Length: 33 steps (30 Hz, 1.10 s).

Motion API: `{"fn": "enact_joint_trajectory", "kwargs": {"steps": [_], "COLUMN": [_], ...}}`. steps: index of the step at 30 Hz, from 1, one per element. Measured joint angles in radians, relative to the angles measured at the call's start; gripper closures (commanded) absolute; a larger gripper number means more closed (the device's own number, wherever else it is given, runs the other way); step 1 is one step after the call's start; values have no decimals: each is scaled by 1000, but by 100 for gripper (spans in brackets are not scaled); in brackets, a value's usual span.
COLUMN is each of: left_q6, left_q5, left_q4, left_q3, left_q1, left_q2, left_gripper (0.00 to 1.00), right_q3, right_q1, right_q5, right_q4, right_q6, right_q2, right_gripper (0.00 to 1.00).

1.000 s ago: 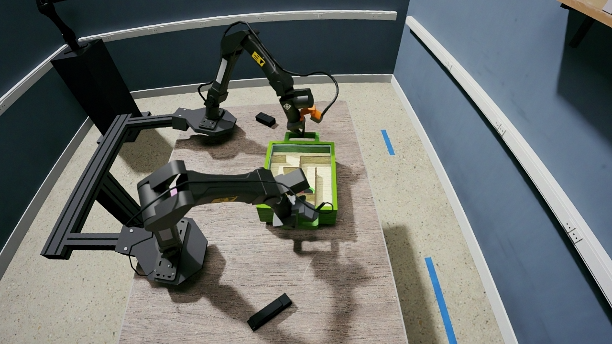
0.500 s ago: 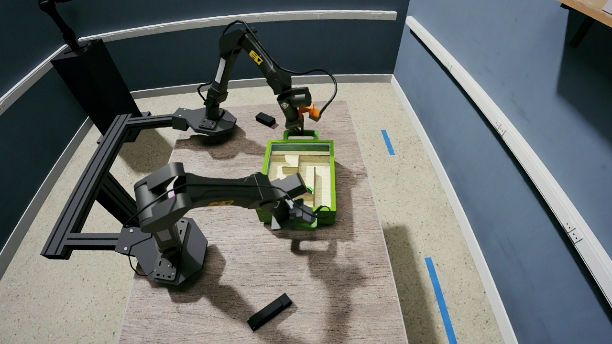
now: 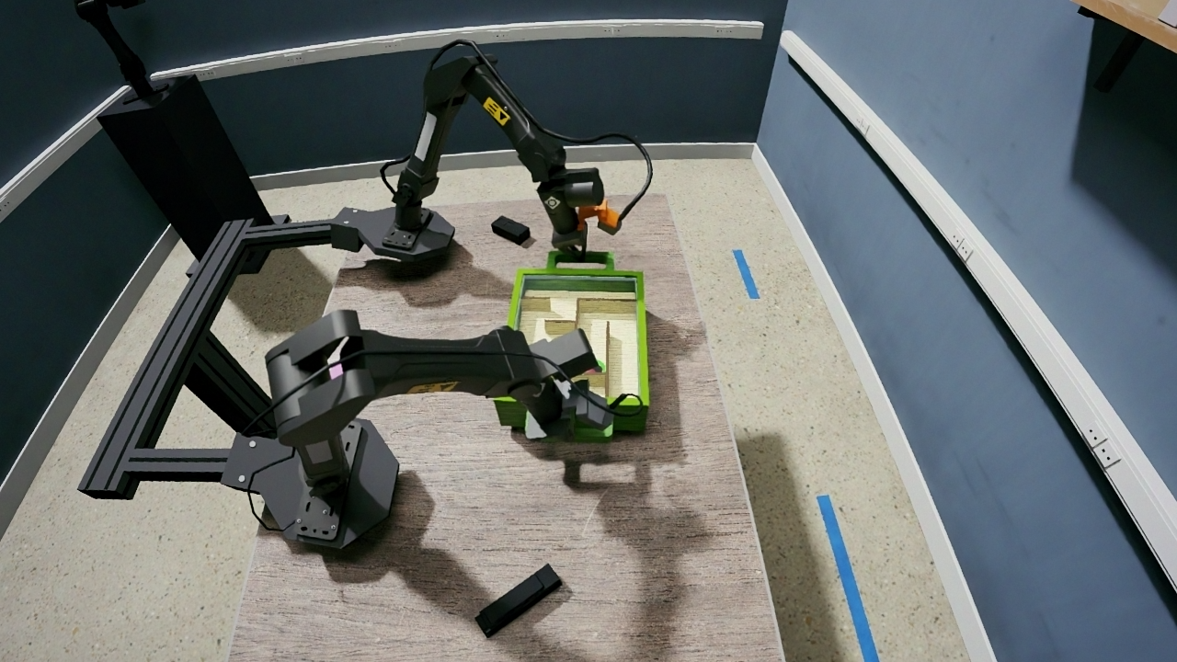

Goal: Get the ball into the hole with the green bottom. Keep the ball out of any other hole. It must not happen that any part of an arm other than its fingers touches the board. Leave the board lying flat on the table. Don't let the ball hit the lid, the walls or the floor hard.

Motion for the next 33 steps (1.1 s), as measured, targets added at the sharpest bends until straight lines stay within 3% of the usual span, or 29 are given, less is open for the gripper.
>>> {"fn": "enact_joint_trajectory", "kwargs": {"steps": [24, 25, 33], "left_q6": [17, 17, 22], "left_q5": [-6, -5, -6], "left_q4": [69, 70, 103], "left_q3": [-39, -40, -40], "left_q1": [6, 6, 5], "left_q2": [17, 17, 11], "left_gripper": [100, 64, 64], "right_q3": [-66, -66, -66], "right_q1": [-17, -17, -17], "right_q5": [-15, -15, -9], "right_q4": [105, 105, 105], "right_q6": [-18, -18, -21], "right_q2": [14, 14, 14], "right_gripper": [100, 100, 100]}}
